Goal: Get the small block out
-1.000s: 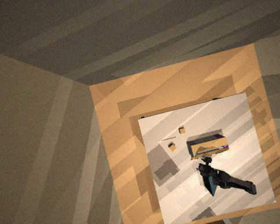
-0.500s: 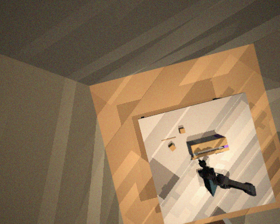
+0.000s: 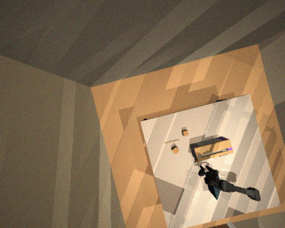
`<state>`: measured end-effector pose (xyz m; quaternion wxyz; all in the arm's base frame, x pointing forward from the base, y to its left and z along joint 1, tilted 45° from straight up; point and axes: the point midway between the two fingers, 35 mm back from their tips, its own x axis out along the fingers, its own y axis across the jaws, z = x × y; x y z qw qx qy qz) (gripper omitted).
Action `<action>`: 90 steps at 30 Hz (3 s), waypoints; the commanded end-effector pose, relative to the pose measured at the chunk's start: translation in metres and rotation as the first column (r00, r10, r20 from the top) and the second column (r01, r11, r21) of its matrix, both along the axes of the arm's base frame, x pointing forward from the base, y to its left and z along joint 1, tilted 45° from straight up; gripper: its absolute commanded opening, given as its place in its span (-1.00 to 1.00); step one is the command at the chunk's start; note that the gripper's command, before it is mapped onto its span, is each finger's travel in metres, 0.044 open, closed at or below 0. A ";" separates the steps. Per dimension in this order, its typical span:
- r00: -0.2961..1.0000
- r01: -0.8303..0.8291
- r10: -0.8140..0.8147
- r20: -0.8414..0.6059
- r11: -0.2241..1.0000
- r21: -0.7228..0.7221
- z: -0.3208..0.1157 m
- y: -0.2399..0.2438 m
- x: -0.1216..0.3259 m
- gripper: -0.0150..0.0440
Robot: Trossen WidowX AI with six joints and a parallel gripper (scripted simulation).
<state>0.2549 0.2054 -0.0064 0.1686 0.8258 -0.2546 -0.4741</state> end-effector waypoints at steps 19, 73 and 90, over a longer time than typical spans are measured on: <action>0.946 -0.285 0.248 -0.211 0.944 -0.169 -0.061 -0.055 -0.001 0.47; 0.946 -0.284 0.246 -0.210 0.943 -0.174 -0.115 -0.112 0.001 -0.15; 0.948 -0.280 0.246 -0.202 0.946 -0.165 -0.073 -0.069 0.000 -0.49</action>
